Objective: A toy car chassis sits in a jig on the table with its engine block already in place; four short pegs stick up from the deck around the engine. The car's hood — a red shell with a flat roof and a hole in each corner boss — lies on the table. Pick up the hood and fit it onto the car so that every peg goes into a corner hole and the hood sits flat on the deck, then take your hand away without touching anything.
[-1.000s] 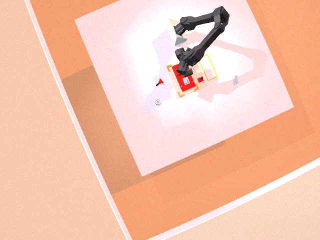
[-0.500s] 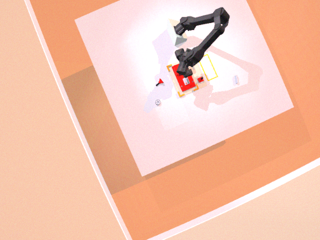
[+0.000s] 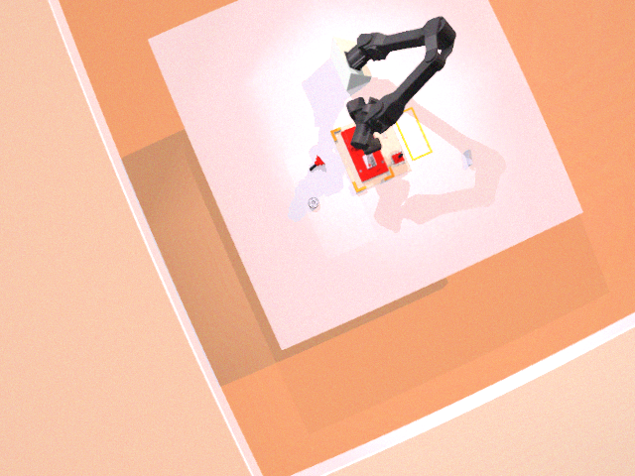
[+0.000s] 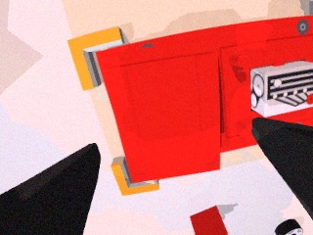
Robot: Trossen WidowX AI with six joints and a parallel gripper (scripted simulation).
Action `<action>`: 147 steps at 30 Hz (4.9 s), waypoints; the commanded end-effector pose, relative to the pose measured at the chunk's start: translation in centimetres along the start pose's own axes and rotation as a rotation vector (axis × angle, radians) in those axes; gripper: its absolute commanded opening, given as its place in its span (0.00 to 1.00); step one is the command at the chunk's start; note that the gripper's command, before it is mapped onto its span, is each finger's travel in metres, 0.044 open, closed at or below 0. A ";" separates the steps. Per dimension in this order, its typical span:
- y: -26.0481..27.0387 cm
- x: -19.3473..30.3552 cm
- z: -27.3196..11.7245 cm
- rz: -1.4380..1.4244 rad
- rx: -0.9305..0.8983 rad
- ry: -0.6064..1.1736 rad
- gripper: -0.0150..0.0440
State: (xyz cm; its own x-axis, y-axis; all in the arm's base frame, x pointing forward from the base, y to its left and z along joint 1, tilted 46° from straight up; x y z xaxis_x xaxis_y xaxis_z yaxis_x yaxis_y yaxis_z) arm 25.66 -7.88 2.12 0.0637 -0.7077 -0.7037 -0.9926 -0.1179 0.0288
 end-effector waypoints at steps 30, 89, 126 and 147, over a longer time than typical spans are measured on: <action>0.1 -0.1 2.1 0.003 0.001 -0.005 1.00; 0.2 -0.1 2.6 0.001 -0.001 -0.003 0.25; -0.5 -0.1 -3.2 0.108 -0.007 -0.005 0.25; -3.7 0.0 -3.6 0.590 -0.004 -0.002 0.25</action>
State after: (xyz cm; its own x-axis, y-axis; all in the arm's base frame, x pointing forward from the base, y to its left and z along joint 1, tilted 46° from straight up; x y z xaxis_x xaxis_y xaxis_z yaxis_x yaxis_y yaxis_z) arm 29.10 -9.92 4.51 -0.4410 -0.6731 -0.5937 -0.8906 0.2462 0.3825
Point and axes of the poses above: the point midway between the two fingers, 35 mm back from their tips, its own z axis out along the fingers, its own y axis across the jaws, x = y × z, the point moved 10 cm from there along -z, back along the fingers
